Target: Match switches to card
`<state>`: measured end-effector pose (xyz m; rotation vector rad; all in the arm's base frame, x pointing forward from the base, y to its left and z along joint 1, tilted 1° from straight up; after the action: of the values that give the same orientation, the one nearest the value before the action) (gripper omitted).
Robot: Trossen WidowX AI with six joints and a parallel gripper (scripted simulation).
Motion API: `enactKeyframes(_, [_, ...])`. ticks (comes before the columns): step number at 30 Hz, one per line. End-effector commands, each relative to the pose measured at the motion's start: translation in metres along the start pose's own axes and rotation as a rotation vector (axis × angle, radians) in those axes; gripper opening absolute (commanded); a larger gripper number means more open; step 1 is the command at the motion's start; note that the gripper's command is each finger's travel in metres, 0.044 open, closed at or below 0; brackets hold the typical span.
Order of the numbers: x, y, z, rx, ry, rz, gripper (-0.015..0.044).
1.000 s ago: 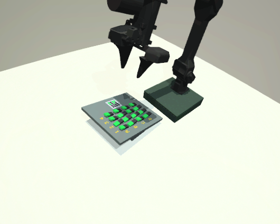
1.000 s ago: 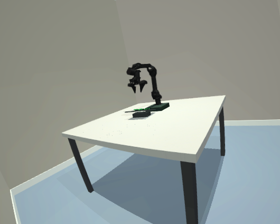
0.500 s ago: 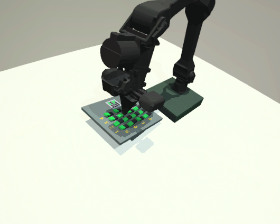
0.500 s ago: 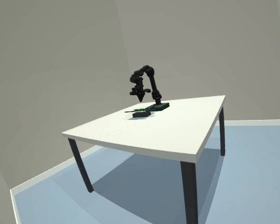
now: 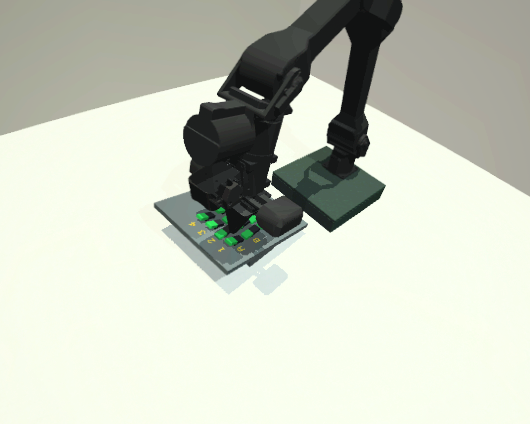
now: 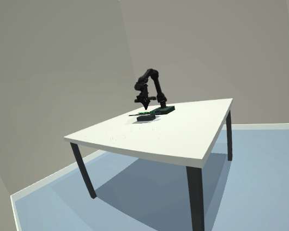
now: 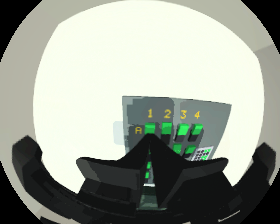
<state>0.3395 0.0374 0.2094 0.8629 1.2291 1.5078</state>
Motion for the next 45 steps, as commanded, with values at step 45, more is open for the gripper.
enactKeyframes(45, [0.0, -0.018, 0.001, 0.005, -0.003, -0.002, 0.0])
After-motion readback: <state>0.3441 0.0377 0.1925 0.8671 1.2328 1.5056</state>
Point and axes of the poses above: the point midway between the two fingers, 35 mm back from their tips, its own y axis back along the fingers, its own x axis across the jaws, z = x × y, the point moved 10 cm from there along y, back along the fingers, and after that the axes turned 13 degrees about y, right-handed, at the moved point
